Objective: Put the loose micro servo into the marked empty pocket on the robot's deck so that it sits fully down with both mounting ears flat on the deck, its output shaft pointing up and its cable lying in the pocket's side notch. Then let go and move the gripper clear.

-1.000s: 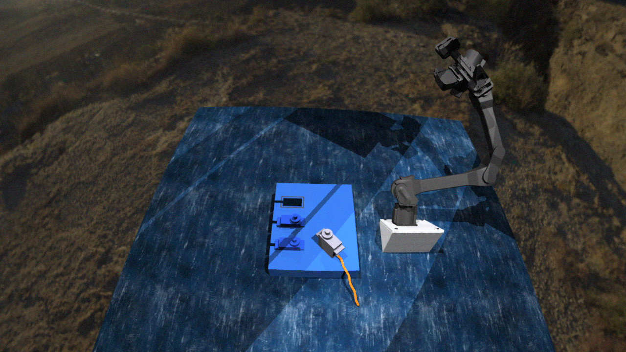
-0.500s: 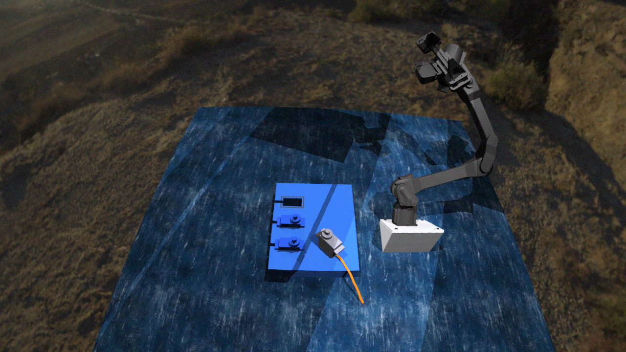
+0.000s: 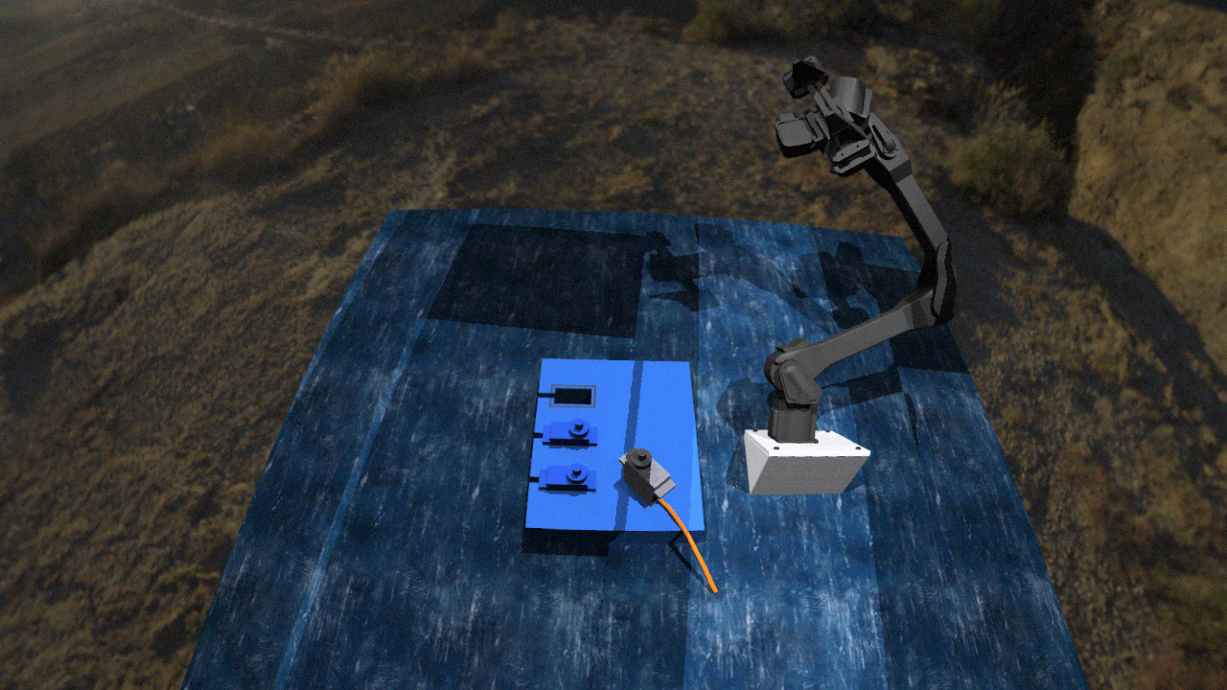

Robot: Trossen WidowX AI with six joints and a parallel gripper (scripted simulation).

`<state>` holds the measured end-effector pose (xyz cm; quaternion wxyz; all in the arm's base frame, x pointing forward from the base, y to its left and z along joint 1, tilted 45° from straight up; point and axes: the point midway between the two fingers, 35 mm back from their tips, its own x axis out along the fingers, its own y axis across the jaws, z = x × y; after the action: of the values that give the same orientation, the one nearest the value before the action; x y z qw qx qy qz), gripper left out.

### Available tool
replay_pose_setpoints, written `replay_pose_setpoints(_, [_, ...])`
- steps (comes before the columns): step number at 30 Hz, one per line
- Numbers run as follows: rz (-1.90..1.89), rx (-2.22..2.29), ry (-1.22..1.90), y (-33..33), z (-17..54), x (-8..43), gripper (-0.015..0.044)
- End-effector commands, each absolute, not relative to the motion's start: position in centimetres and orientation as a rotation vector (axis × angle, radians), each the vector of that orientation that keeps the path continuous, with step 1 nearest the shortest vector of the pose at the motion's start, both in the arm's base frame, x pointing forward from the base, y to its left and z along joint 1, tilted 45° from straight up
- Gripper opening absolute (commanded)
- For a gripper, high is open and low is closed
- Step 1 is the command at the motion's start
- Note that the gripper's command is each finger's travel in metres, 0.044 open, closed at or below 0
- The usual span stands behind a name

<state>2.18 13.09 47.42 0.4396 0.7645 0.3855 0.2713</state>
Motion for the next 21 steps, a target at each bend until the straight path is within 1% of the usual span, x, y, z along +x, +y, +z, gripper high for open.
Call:
replay_pose_setpoints(1, [0.651,1.871,0.936,12.7,47.1,4.0,0.044])
replay_pose_setpoints(21, [0.513,1.708,0.918,11.9,44.2,11.8,0.044])
